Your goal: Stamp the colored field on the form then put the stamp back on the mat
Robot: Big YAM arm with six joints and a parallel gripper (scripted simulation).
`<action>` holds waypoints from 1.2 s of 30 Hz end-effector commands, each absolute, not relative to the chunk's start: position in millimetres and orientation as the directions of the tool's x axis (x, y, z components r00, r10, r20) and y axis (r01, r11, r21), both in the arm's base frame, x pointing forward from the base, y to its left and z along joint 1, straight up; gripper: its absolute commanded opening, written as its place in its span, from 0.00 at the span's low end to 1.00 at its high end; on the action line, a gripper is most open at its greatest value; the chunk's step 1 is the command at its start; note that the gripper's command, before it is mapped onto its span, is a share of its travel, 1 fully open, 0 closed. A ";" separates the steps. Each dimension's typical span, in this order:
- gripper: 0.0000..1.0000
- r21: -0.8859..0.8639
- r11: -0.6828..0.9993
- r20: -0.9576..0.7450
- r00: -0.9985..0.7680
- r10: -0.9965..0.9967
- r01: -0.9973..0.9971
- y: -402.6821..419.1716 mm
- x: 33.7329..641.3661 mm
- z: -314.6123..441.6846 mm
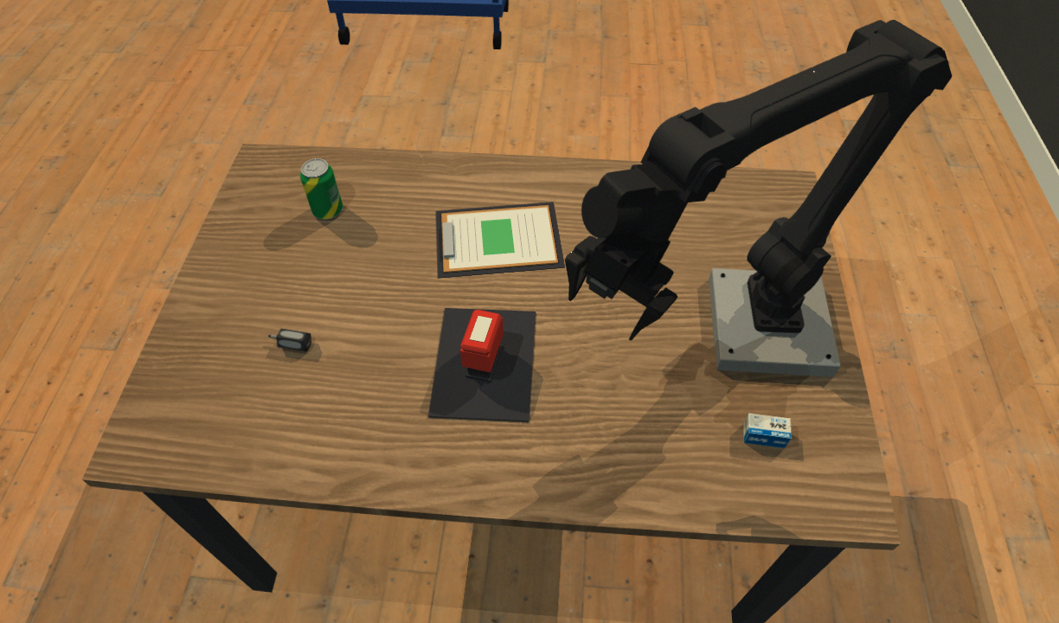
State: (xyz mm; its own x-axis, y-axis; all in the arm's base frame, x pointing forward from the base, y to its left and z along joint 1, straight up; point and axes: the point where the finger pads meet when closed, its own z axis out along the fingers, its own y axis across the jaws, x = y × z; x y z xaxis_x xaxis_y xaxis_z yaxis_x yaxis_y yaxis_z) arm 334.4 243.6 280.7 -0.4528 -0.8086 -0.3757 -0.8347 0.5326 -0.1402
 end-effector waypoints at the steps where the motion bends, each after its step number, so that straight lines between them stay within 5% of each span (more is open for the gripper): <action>1: 1.00 -0.199 0.424 -0.312 -0.353 -0.882 -0.884 236.9 386.7 288.8; 20: 1.00 -0.062 0.206 -0.032 -0.204 -0.978 -0.977 137.8 529.7 166.8; 36: 1.00 0.003 0.182 -0.001 -0.182 -0.983 -0.983 124.6 523.5 133.6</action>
State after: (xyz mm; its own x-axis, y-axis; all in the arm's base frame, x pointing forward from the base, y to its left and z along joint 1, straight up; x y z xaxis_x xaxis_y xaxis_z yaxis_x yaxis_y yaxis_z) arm 521.5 128.0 143.6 -0.1972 -0.9803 -0.0090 -0.9802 0.1973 -0.0169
